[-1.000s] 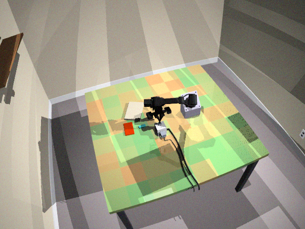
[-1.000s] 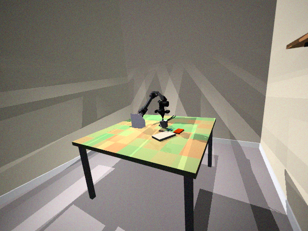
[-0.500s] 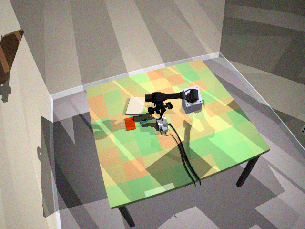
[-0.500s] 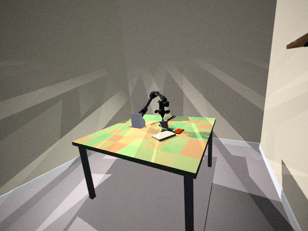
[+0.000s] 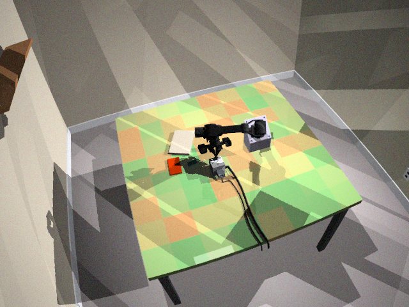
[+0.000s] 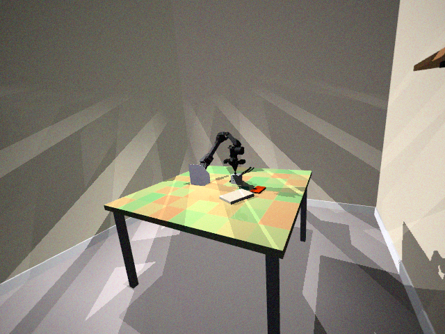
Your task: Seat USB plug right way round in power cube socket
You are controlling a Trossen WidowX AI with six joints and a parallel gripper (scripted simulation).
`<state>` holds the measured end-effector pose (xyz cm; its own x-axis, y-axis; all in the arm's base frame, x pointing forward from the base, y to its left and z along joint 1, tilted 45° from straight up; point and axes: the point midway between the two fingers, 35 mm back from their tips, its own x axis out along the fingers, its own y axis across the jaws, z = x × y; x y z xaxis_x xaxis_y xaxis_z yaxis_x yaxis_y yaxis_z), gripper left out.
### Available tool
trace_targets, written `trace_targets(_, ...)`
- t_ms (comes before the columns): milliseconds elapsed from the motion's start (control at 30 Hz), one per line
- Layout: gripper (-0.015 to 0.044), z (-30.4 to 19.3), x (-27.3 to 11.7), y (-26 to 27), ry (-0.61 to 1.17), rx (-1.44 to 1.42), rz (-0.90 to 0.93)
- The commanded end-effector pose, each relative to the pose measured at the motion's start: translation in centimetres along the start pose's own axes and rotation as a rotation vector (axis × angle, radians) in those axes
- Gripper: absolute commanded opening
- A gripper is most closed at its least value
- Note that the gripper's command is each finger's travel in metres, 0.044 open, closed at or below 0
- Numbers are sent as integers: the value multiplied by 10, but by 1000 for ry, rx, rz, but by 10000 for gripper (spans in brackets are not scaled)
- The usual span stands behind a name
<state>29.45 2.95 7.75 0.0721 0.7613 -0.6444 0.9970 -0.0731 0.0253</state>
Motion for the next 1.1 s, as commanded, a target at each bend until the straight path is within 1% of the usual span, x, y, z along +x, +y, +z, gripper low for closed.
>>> trace_targets(0, 0, 0, 1, 0, 4, 6, 0)
trace_targets(1067, 0, 0, 5, 0, 4, 6, 0)
